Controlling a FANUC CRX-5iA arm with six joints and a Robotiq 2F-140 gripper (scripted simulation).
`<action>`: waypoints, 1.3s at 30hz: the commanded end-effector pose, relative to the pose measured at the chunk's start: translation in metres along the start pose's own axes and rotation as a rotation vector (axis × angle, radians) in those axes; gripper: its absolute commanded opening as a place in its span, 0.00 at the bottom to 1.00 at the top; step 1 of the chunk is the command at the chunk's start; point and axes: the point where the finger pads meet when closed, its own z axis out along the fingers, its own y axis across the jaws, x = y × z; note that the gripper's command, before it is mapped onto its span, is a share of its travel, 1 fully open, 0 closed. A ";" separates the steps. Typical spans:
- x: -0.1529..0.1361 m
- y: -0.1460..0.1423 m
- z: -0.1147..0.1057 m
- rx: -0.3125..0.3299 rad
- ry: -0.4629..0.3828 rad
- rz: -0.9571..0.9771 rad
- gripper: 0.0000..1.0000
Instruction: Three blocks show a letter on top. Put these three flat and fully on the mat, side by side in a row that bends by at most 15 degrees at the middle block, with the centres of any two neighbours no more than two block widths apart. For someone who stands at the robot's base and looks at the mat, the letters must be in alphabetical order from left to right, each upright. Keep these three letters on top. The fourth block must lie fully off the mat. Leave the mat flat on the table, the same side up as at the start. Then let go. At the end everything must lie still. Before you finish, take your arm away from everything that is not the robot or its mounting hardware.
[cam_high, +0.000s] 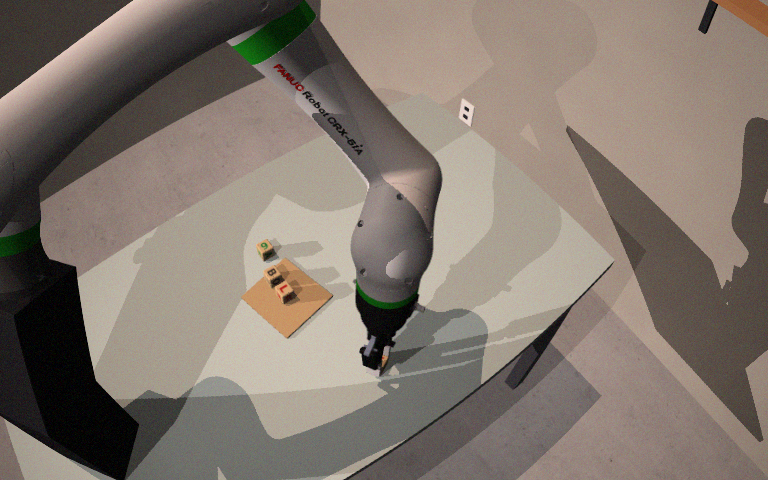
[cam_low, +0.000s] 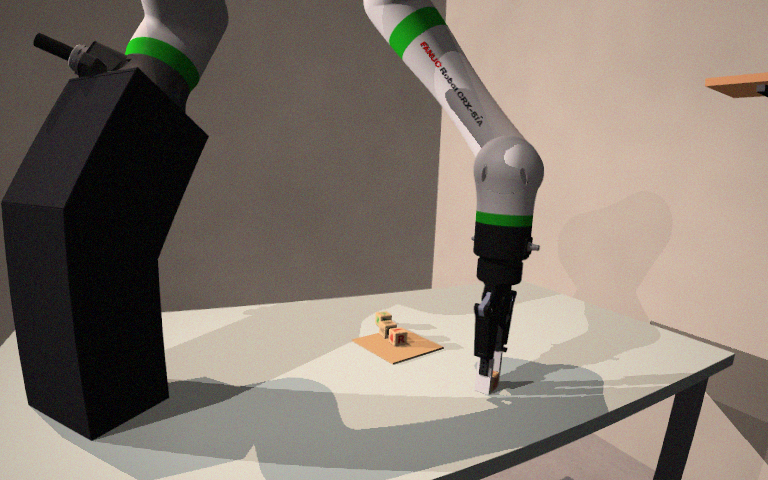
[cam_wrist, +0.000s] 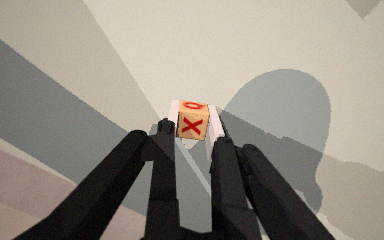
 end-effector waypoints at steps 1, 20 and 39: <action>0.000 0.000 0.000 0.000 0.000 0.000 0.16; 0.000 0.000 -0.021 0.000 0.000 0.000 0.16; 0.000 0.000 -0.100 0.000 0.000 0.000 0.16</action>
